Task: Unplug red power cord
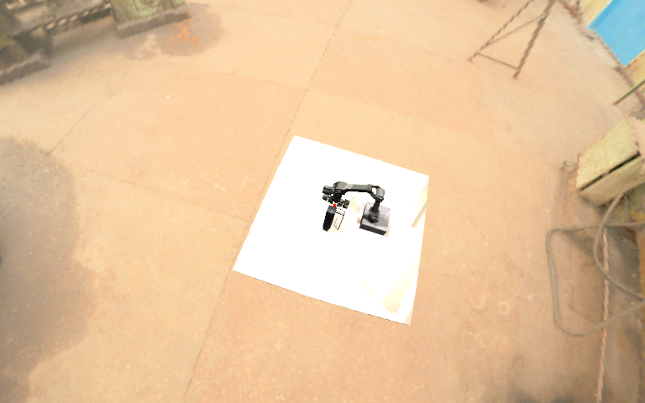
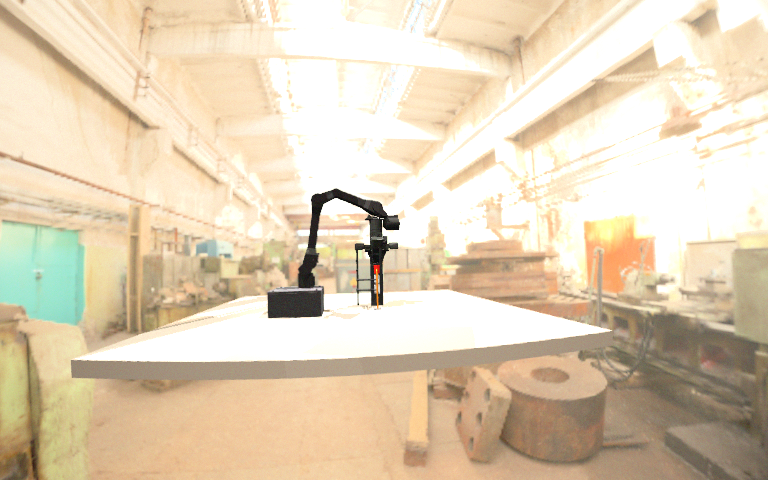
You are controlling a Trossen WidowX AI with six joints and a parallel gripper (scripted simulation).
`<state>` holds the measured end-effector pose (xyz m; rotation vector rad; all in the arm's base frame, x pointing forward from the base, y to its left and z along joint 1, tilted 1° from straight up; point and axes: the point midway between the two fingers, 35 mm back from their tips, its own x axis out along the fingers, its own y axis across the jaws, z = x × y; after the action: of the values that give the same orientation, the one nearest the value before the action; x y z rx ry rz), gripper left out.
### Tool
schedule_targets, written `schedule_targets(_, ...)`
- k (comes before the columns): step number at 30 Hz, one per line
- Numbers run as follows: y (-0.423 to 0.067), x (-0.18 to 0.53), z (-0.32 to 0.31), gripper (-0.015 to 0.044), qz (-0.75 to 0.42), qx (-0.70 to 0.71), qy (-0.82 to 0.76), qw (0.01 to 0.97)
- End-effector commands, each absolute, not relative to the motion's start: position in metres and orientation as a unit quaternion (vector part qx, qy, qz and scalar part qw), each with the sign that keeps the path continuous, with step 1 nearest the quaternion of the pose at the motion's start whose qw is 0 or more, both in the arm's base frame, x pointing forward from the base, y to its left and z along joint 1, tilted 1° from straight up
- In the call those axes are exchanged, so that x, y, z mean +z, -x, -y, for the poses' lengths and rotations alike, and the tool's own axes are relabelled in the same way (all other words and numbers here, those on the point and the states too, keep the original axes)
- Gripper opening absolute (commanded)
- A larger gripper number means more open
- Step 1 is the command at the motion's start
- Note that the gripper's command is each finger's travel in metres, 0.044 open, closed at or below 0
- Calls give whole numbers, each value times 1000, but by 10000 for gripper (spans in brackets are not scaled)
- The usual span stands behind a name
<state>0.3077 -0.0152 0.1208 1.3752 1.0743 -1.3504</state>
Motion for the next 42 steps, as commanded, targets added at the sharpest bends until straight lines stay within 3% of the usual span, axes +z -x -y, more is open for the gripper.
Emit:
schedule_targets(1,-306,113,14,160,-436,-548,-556,447)
schedule_targets(6,-306,113,14,160,-436,-548,-556,447)
schedule_targets(10,-307,116,15,55,-435,-547,-556,450)
schedule_targets(18,-307,116,15,2,-435,-547,-556,450)
schedule_targets(42,-301,116,50,0,-435,-549,-555,450)
